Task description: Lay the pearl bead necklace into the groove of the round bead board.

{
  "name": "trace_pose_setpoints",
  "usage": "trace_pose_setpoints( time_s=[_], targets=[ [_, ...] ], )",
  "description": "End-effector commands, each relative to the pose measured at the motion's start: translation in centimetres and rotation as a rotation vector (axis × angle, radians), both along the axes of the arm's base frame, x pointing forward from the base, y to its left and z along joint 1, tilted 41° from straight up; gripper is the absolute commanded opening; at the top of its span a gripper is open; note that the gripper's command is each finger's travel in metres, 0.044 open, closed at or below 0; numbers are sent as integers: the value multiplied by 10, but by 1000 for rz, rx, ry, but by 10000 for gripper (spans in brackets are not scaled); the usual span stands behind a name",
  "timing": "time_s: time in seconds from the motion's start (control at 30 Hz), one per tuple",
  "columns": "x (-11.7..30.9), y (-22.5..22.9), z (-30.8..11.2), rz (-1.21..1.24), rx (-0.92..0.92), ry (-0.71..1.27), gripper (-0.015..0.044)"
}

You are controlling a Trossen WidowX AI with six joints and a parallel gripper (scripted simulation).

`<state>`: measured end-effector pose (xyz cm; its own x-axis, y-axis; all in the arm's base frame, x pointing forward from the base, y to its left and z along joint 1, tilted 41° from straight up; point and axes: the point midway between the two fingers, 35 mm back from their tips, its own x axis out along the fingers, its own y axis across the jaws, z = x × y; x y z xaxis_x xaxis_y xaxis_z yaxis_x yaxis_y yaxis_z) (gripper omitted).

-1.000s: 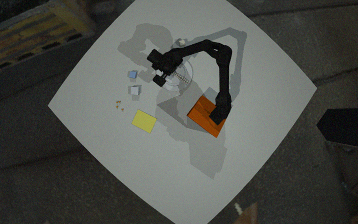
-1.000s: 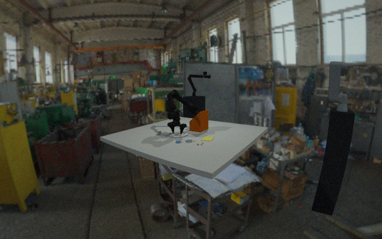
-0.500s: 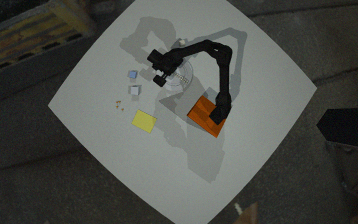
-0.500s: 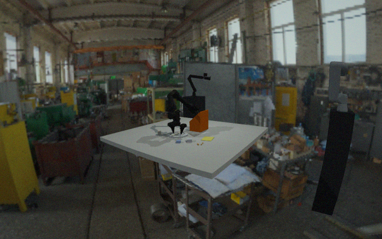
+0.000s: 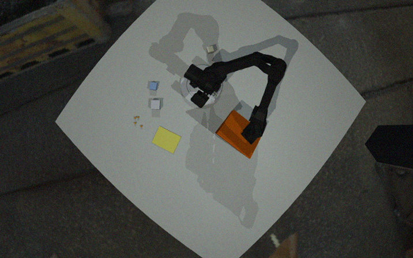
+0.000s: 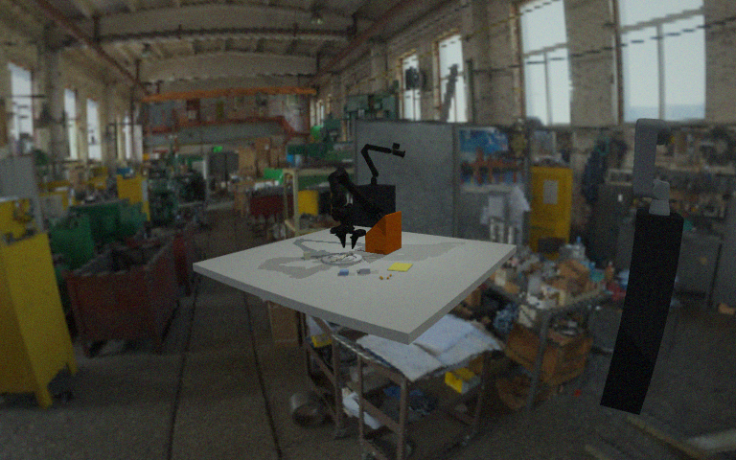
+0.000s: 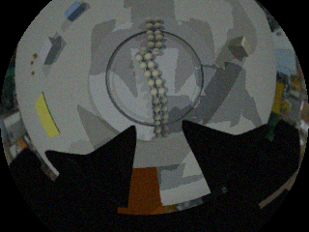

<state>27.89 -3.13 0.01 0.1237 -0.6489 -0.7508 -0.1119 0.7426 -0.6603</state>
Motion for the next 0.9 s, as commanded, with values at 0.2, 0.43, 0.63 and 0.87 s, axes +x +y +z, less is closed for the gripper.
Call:
trace_pose_setpoints(
  time_s=[0.2,0.43,0.63,0.87],
  targets=[
    [0,-3,-4,-2,3,-13,250],
    [1,-10,-11,-2,3,-13,250],
    [2,-17,-18,-2,2,-13,250],
    [2,-25,-26,-2,1,-13,250]
  ],
)
